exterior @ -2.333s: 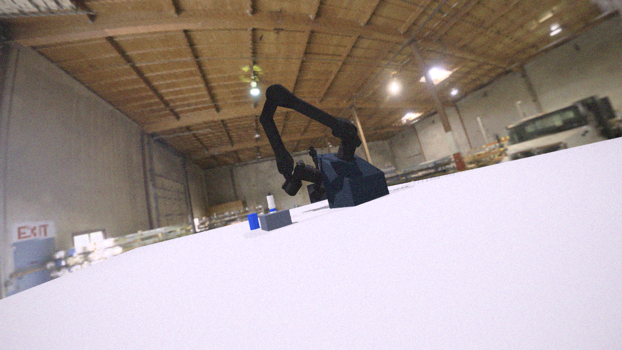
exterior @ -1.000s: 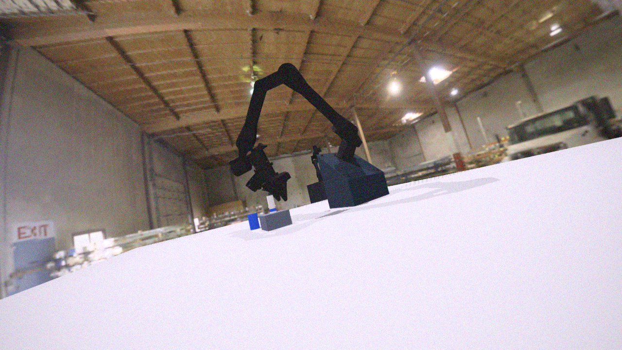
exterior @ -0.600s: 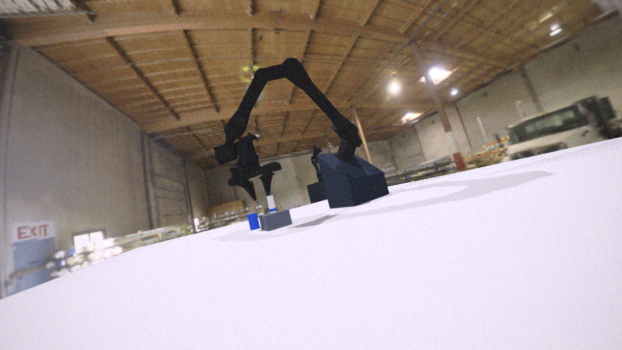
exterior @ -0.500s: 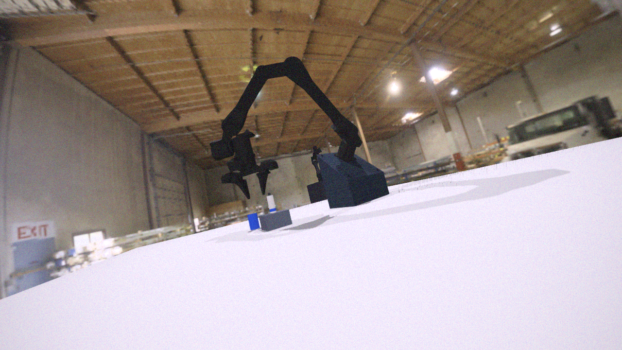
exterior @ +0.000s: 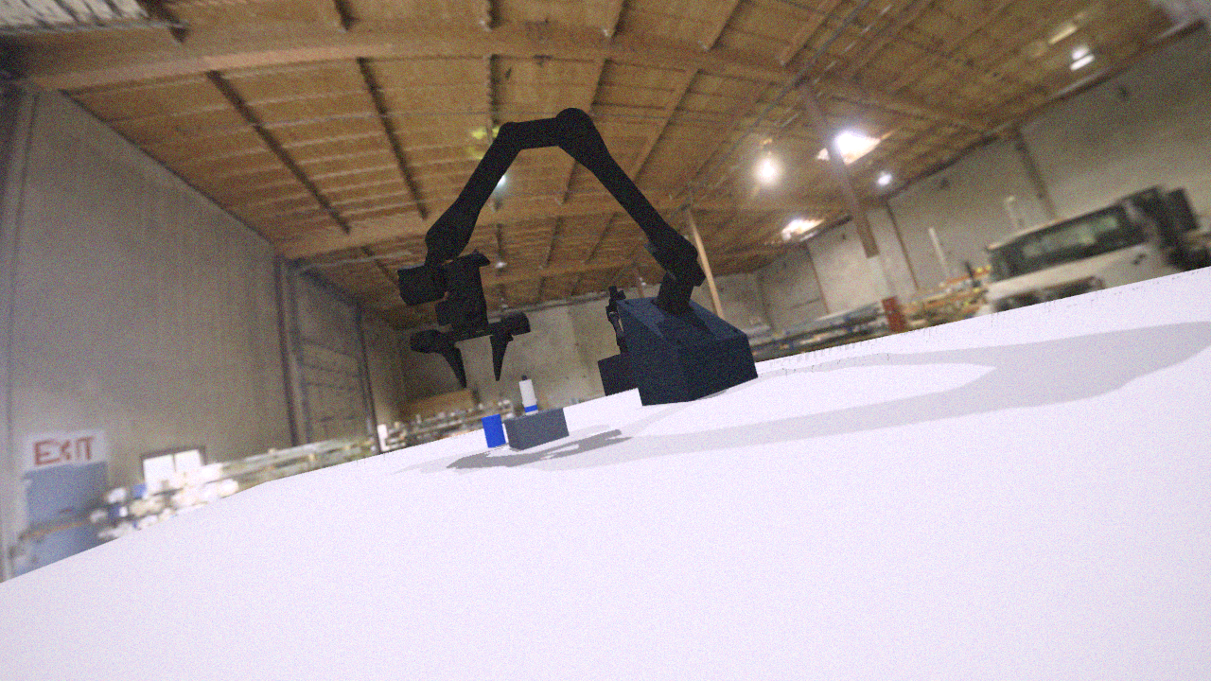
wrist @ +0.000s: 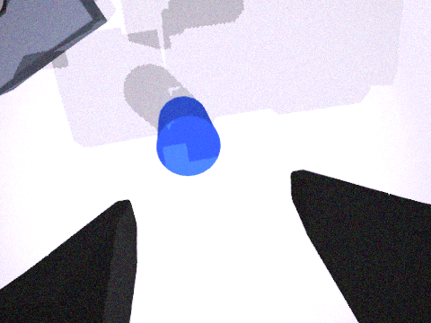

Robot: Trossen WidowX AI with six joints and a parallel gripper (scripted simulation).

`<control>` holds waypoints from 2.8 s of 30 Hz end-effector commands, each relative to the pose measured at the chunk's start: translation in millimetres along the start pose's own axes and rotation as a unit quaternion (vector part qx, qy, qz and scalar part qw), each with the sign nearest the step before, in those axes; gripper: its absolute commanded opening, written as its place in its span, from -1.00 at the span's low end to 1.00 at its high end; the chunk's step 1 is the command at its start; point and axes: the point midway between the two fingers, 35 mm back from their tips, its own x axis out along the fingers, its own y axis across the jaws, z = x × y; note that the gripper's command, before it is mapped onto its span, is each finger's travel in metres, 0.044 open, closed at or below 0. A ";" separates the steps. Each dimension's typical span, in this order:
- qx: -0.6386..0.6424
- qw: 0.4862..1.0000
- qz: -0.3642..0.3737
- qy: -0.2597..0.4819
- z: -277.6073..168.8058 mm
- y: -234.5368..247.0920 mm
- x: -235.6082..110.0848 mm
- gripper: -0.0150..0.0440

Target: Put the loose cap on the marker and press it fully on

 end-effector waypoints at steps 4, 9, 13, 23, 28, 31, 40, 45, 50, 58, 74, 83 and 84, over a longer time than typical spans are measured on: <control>0.002 1.000 0.008 -0.003 0.9 3.9 23.8 0.36; 0.002 1.000 0.008 -0.004 0.1 3.6 37.0 0.36; 0.002 1.000 0.008 -0.004 0.2 3.4 41.0 0.36; 0.002 1.000 0.008 -0.004 0.4 3.2 57.3 0.36; 0.002 1.000 0.008 -0.004 0.5 3.4 65.3 0.36; 0.002 1.000 0.008 -0.004 0.6 3.6 70.2 0.36; 0.002 1.000 0.008 -0.005 0.8 4.7 84.5 0.36; 0.002 1.000 0.009 -0.005 0.8 5.2 90.0 0.36; 0.002 1.000 0.009 -0.005 0.6 5.3 90.0 -0.02; 0.002 1.000 0.009 -0.005 0.6 5.3 90.0 -0.20; 0.002 1.000 0.008 -0.003 -1.1 3.2 37.9 -0.49; 0.002 1.000 0.008 -0.003 2.0 5.9 26.5 -0.49; 0.002 1.000 0.008 -0.003 4.3 7.3 24.9 -0.49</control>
